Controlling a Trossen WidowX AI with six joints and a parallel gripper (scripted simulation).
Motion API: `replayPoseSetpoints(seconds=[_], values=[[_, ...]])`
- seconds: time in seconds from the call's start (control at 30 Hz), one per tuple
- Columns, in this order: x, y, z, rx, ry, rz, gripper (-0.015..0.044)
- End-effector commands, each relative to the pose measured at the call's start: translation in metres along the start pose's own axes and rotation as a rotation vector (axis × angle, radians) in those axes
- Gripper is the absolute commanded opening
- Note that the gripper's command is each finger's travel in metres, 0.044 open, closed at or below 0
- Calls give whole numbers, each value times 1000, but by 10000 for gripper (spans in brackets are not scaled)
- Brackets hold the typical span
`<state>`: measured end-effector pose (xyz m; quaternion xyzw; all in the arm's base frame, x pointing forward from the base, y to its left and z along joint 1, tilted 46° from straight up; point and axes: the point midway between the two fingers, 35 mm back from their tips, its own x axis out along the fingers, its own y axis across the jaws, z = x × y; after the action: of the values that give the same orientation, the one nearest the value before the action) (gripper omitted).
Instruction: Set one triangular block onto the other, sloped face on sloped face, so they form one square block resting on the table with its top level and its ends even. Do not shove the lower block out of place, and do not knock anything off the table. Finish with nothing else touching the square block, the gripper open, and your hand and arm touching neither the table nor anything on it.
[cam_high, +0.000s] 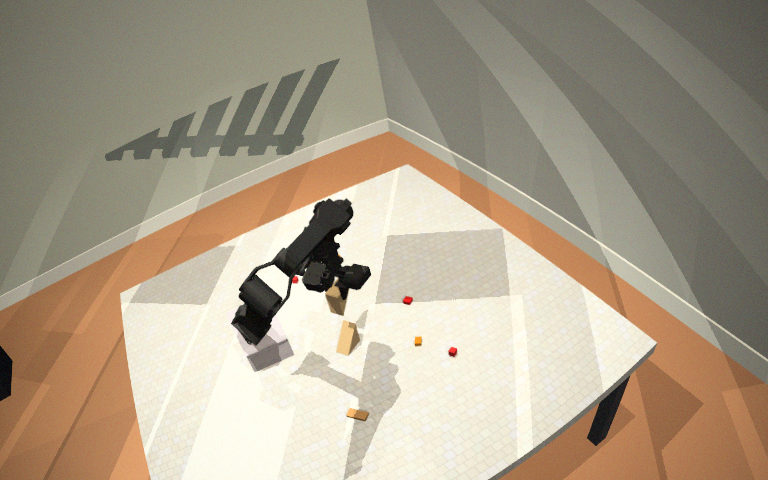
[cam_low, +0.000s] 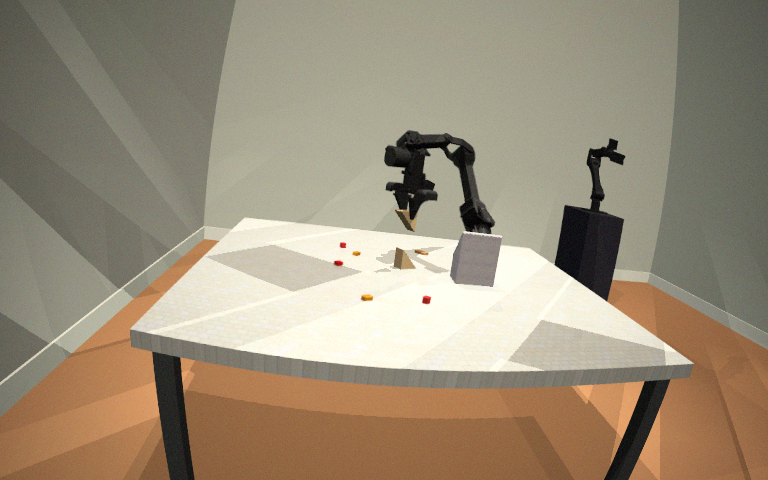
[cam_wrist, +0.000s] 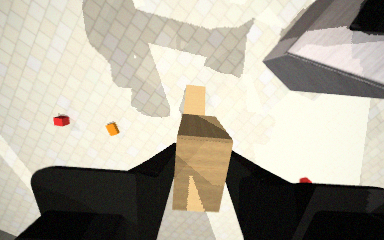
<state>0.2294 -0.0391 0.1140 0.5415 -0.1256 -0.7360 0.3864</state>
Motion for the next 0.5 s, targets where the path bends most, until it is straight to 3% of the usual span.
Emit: replayPoseSetpoints(seconds=[0.0,0.47], values=[[-3,0,20,3,-5,-6,0],[-6,1,77,7,-10,-2,0]])
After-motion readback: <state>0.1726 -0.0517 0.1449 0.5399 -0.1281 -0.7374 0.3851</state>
